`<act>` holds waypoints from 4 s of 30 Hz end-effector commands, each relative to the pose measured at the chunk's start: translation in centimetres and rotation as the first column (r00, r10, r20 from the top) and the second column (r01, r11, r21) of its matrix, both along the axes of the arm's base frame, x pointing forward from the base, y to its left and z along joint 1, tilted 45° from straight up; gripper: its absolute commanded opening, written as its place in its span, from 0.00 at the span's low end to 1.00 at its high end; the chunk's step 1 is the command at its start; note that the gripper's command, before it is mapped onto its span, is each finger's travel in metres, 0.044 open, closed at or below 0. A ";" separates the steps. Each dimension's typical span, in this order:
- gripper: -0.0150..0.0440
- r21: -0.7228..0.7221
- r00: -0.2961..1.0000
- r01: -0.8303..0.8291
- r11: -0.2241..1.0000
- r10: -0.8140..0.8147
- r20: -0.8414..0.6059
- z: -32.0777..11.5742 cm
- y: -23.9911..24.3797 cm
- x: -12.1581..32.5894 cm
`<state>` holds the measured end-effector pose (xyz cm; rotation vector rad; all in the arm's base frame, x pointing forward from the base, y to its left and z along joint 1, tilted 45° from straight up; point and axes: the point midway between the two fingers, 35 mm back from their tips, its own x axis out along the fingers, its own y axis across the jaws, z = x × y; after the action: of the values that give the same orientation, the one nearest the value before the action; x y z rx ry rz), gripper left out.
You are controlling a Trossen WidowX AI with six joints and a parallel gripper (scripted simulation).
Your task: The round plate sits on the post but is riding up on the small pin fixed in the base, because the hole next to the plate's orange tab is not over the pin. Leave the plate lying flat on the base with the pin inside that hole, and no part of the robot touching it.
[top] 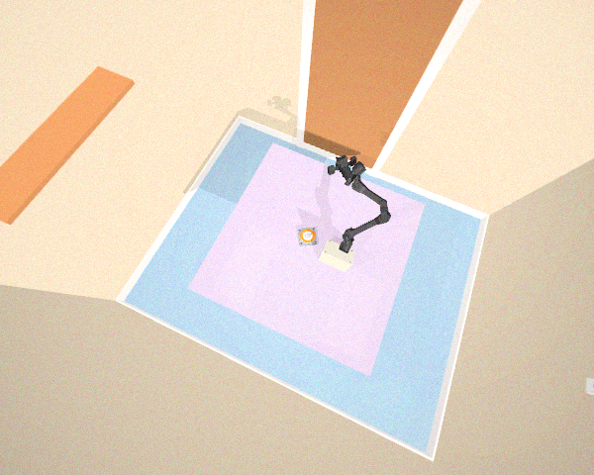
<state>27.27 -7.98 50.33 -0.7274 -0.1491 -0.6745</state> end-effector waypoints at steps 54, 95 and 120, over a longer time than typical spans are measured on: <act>0.25 -0.004 0.139 0.539 0.842 -0.094 -0.986 -48.6 3.2 -0.8; 0.25 -0.004 0.136 0.539 0.842 -0.092 -0.986 -51.0 4.9 -4.5; 0.25 -0.003 0.137 0.539 0.842 -0.091 -0.986 -52.9 7.1 -4.9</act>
<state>22.23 -1.32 -2.15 -0.7121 1.4058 -0.4984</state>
